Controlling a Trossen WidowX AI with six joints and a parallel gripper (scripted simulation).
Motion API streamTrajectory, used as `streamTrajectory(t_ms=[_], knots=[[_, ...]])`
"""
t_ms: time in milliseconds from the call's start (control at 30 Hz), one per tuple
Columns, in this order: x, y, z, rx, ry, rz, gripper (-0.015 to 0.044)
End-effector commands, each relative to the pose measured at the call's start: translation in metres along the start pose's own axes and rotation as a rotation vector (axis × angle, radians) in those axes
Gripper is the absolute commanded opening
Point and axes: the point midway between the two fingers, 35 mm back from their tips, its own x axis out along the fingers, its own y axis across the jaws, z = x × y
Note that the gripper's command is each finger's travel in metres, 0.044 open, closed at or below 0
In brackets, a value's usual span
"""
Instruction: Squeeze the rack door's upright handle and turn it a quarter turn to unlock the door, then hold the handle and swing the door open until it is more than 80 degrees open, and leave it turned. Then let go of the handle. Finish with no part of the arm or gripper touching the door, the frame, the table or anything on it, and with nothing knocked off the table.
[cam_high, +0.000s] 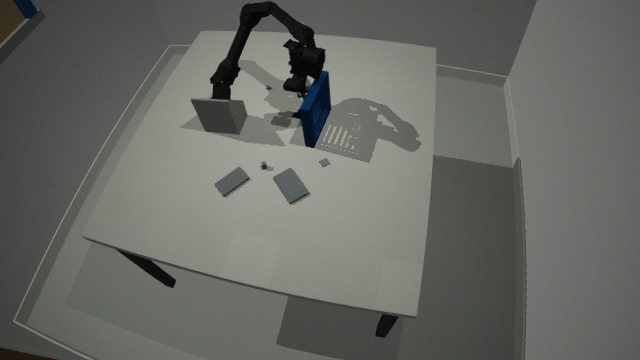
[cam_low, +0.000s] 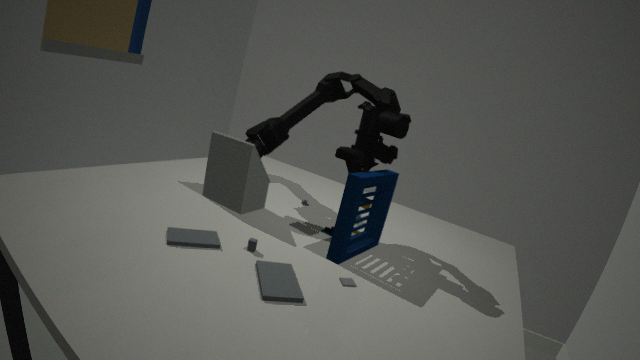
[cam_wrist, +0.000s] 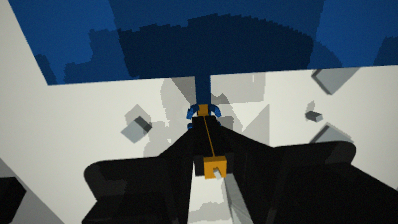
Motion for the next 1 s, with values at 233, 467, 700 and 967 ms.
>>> streamTrajectory(t_ms=[233,467,700,967], knots=[[0.0004,0.0001,0.0002,0.002,-0.001,0.0,0.0033],[0.0004,0.0001,0.0002,-0.071,-0.001,0.0,0.0024],[0.0004,0.0001,0.0002,-0.416,-0.001,-0.001,0.0024],[0.0006,0.0001,0.0,-0.81,0.0,-0.001,0.0024]])
